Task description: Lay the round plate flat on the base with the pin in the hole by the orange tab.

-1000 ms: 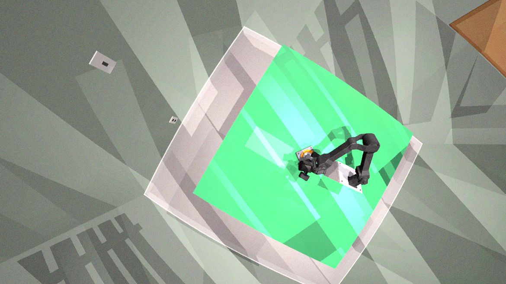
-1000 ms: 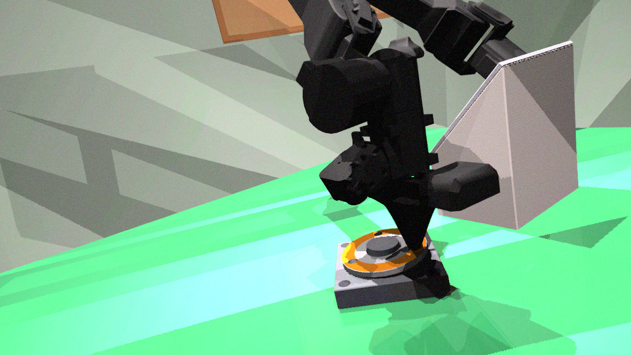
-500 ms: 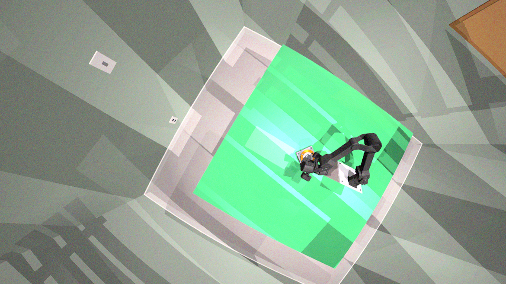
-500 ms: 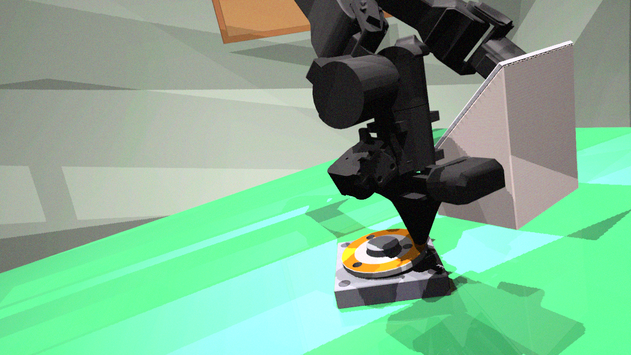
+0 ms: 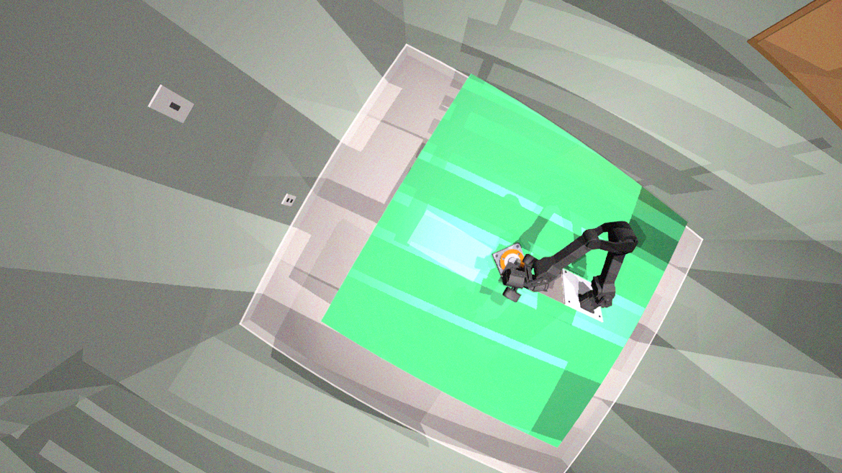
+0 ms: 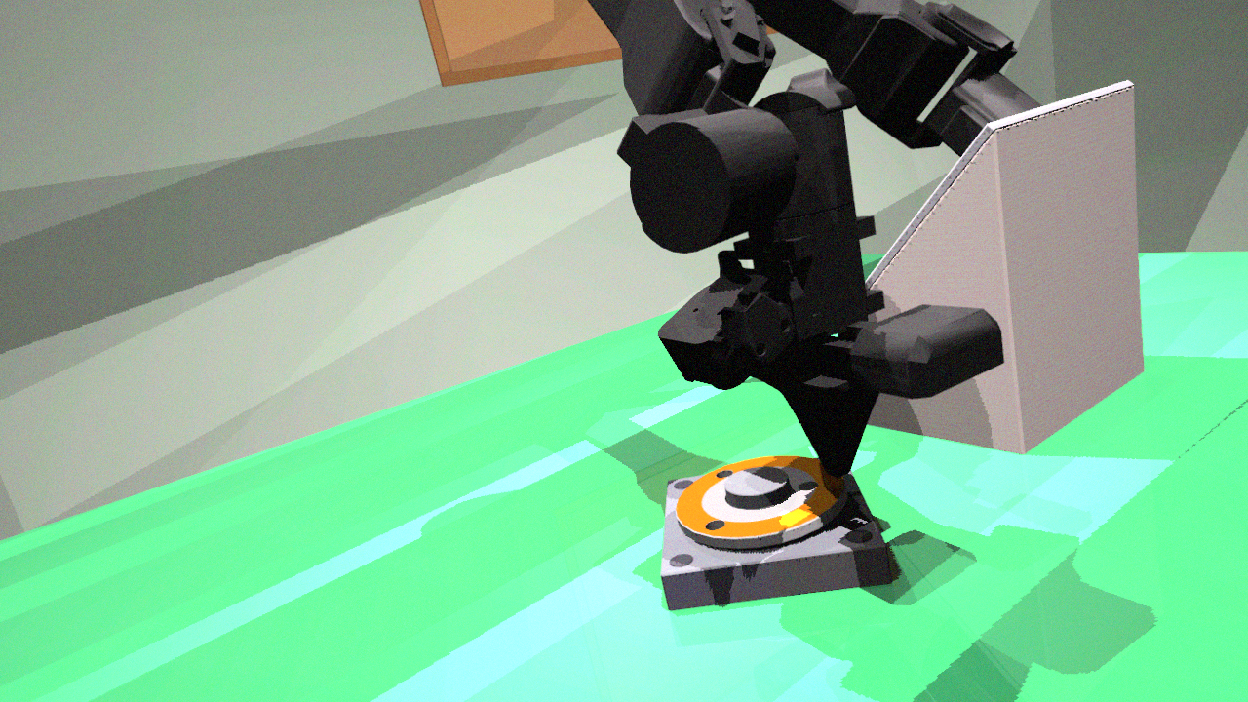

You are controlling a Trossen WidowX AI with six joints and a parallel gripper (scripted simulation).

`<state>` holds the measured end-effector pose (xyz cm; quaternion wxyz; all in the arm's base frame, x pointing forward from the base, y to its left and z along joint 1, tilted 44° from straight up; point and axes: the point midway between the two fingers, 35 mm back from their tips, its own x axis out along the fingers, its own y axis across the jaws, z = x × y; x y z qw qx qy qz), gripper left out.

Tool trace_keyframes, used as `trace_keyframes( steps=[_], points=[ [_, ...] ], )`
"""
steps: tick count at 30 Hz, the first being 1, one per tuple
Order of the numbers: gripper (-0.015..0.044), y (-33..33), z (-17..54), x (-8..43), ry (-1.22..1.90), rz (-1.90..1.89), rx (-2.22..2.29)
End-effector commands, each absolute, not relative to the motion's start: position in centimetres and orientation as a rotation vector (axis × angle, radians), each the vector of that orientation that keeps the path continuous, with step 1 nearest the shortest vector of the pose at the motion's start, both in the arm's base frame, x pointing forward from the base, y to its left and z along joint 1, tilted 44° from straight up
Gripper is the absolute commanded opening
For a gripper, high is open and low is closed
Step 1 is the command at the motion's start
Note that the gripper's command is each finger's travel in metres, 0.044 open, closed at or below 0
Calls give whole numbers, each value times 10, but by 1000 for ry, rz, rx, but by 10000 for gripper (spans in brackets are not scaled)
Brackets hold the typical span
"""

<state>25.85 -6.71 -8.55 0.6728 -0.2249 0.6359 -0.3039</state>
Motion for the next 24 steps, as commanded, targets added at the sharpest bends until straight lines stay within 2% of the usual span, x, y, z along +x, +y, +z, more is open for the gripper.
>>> trace_keyframes(
  steps=[1, 14, 24],
  points=[
    [0, -70, -85, 253, 1439, -686, -508],
    [0, -40, -55, 249, 1440, -684, -506],
    [0, -45, -62, 248, 1445, -680, -521]
  ],
)
